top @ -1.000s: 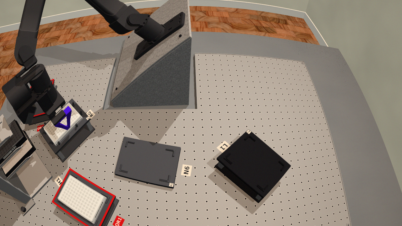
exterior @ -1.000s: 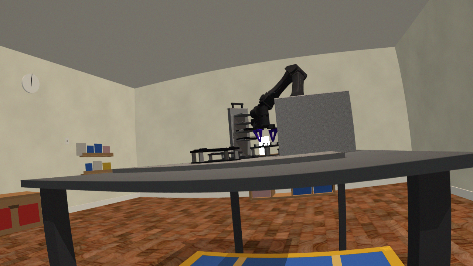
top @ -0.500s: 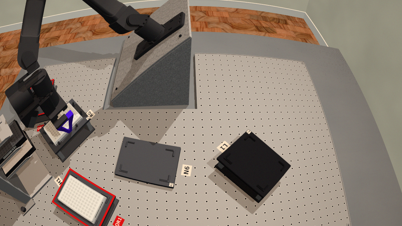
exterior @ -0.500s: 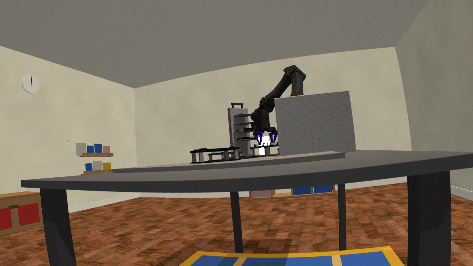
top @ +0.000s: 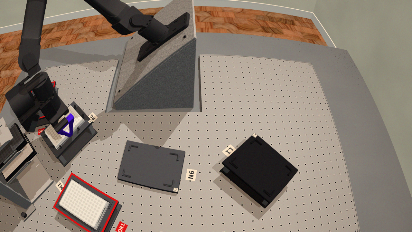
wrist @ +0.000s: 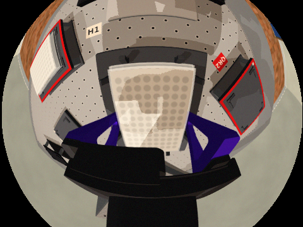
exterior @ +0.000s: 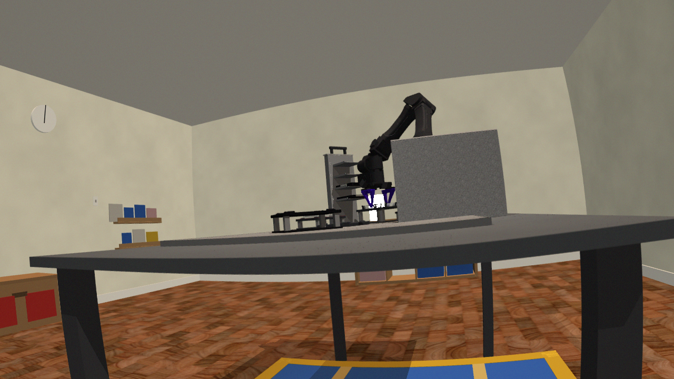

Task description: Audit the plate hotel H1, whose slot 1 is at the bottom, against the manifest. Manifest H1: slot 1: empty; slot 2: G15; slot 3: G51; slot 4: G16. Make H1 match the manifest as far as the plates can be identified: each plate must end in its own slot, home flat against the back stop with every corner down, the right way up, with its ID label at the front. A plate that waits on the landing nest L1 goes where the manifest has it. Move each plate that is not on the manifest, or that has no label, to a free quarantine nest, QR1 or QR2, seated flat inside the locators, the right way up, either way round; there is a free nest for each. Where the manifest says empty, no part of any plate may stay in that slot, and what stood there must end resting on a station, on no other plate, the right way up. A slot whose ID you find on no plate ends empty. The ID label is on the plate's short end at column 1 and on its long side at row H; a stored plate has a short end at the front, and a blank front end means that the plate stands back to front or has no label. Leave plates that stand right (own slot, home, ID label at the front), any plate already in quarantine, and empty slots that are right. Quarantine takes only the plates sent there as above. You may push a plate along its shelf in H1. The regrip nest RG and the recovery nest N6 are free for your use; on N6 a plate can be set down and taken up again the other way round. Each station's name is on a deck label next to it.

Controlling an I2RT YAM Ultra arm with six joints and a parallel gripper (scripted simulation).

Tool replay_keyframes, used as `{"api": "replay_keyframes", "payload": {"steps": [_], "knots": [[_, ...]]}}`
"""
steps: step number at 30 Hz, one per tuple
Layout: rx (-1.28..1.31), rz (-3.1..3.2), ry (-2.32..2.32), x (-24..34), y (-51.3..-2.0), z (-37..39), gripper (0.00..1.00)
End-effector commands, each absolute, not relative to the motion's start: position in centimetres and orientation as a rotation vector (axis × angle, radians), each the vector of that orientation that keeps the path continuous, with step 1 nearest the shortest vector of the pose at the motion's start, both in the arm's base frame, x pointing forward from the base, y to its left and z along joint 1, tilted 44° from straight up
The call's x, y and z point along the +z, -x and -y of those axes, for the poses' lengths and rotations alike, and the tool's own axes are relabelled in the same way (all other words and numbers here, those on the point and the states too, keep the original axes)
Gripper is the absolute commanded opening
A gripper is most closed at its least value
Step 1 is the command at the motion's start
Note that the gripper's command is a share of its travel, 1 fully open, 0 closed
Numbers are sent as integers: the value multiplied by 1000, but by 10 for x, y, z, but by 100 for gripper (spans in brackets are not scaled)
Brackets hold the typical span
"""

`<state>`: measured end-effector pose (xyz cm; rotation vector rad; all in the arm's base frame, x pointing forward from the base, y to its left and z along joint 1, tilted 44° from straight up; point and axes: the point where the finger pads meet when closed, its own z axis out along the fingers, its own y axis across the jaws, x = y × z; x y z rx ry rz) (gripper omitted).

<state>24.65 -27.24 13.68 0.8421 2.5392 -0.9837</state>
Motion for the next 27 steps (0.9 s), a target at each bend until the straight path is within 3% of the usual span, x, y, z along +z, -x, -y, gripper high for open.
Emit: {"api": "replay_keyframes", "payload": {"steps": [1, 27], "knots": [[-984, -2530, -836, 140, -248, 272, 86], [-983, -2530, -836, 148, -248, 264, 86]]}}
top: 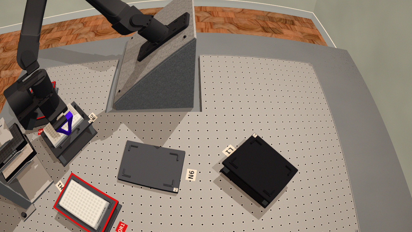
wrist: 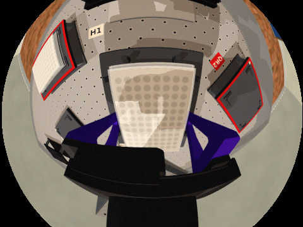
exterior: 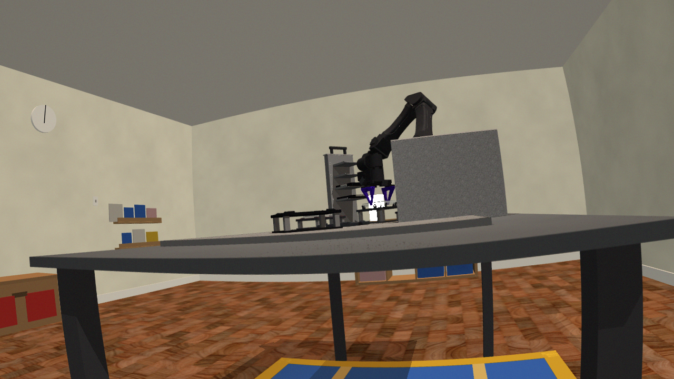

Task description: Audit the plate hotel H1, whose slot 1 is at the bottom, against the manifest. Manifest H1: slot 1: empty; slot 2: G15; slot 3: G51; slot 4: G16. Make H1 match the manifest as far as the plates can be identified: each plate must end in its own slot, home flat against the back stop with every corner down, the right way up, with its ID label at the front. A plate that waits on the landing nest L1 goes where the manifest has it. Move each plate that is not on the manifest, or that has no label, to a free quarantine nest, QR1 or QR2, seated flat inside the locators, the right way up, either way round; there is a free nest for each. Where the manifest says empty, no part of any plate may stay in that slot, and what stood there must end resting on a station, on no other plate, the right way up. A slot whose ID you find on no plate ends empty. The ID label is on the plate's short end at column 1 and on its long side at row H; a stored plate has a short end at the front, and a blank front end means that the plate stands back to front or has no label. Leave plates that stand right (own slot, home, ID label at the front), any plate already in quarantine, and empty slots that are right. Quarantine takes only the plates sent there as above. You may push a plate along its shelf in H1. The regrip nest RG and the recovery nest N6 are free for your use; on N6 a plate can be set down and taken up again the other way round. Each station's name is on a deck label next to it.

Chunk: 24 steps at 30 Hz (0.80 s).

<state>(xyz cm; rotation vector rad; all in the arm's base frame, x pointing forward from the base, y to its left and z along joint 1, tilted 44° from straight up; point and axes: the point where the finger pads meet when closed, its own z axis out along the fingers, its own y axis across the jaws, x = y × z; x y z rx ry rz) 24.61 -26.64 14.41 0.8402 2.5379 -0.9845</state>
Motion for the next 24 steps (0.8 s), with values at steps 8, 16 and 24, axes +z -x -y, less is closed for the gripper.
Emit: {"api": "replay_keyframes", "payload": {"steps": [8, 16, 24], "knots": [[-983, -2530, -836, 154, -247, 258, 86], [-983, -2530, -836, 158, -247, 254, 86], [-983, -2530, -836, 164, -246, 248, 86]]}}
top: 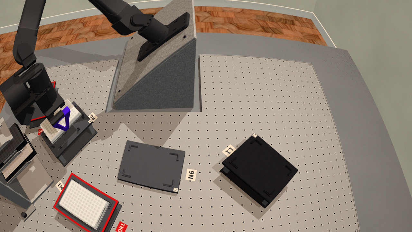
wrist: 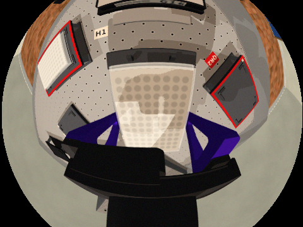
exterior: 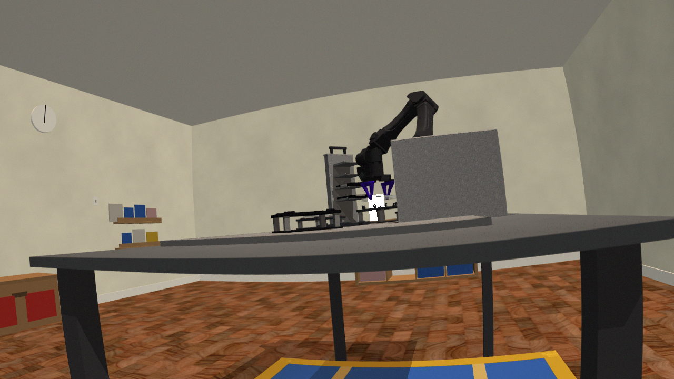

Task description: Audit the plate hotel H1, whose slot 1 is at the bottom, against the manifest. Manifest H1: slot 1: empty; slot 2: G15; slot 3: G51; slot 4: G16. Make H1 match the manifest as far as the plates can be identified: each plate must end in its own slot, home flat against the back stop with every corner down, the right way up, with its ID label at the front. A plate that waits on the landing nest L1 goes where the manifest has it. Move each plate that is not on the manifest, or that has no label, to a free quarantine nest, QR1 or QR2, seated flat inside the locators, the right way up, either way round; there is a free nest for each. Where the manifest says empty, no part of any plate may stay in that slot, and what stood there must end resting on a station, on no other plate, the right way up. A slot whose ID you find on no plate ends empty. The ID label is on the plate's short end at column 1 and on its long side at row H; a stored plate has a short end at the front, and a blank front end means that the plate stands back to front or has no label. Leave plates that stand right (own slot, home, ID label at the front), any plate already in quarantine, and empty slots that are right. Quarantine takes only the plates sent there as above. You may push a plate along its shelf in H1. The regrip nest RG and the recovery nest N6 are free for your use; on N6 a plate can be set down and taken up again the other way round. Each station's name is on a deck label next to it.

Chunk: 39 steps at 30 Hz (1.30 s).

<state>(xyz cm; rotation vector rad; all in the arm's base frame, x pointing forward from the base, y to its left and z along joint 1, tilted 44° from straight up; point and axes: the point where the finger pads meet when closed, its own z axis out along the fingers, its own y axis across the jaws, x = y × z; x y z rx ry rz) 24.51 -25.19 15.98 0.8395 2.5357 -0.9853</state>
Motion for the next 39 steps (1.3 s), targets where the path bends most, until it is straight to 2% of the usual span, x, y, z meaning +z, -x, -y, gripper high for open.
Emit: {"api": "replay_keyframes", "payload": {"steps": [1, 39], "knots": [[-983, -2530, -836, 165, -246, 248, 86], [-982, -2530, -836, 190, -244, 223, 86]]}}
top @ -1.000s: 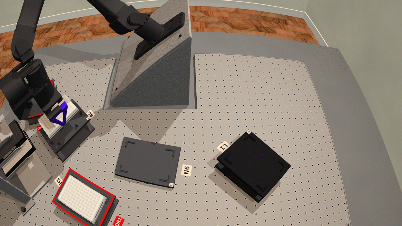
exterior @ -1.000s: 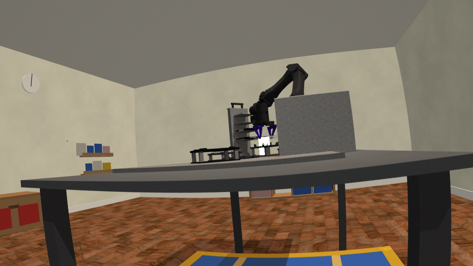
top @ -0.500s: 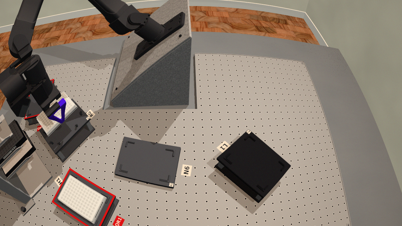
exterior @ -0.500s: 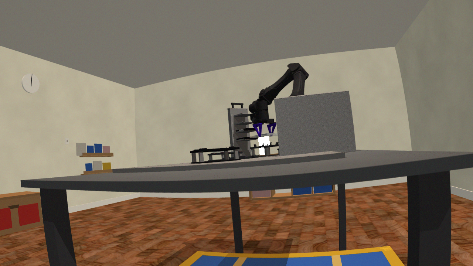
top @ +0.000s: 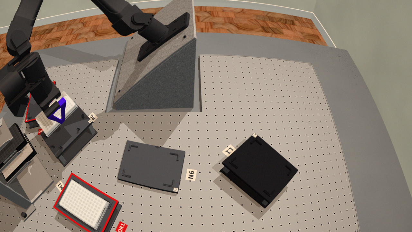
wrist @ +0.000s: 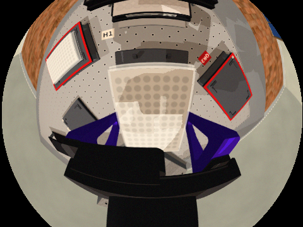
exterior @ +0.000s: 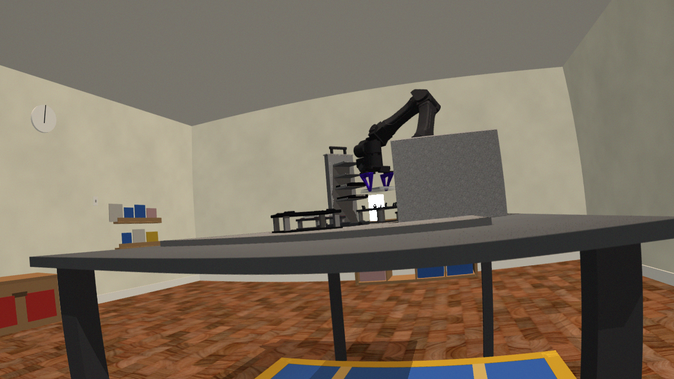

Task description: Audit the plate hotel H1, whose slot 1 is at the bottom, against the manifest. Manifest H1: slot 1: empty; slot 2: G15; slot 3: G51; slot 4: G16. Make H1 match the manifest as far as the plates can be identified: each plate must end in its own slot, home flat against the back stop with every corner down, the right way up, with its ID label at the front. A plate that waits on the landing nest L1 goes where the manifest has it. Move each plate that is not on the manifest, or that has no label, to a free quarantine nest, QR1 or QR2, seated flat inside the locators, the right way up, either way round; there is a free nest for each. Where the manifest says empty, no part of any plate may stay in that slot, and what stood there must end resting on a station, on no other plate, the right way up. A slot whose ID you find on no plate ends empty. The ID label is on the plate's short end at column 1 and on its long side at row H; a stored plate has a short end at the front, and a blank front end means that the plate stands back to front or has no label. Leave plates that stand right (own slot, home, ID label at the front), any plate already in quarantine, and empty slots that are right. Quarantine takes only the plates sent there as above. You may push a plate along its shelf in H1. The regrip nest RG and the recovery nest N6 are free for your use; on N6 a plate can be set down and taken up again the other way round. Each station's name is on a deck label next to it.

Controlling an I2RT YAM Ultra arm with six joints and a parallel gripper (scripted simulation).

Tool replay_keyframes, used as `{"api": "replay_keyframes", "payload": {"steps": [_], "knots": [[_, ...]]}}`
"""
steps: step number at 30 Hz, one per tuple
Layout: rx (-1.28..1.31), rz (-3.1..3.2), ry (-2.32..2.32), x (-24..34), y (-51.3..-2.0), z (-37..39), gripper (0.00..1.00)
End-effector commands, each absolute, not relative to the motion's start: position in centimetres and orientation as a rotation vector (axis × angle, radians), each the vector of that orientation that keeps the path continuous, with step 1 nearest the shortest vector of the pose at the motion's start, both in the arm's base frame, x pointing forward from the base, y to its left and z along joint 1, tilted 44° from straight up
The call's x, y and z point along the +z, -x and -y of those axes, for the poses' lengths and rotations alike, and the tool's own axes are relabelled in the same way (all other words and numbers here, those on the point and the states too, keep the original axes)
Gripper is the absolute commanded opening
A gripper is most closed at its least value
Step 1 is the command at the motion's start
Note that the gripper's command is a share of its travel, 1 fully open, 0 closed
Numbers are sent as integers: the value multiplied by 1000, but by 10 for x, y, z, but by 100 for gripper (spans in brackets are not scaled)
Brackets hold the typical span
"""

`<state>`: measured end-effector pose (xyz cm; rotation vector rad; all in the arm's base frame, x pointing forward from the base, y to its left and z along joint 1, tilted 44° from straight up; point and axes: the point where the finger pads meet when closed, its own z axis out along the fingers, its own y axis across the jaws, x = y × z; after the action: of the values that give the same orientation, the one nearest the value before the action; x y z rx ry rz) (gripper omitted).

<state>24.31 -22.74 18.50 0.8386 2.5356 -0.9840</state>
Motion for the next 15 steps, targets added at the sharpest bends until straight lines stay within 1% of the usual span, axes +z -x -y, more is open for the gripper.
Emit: {"api": "replay_keyframes", "payload": {"steps": [1, 15], "knots": [[-982, -2530, -836, 192, -243, 221, 86], [-981, -2531, -837, 215, -241, 199, 86]]}}
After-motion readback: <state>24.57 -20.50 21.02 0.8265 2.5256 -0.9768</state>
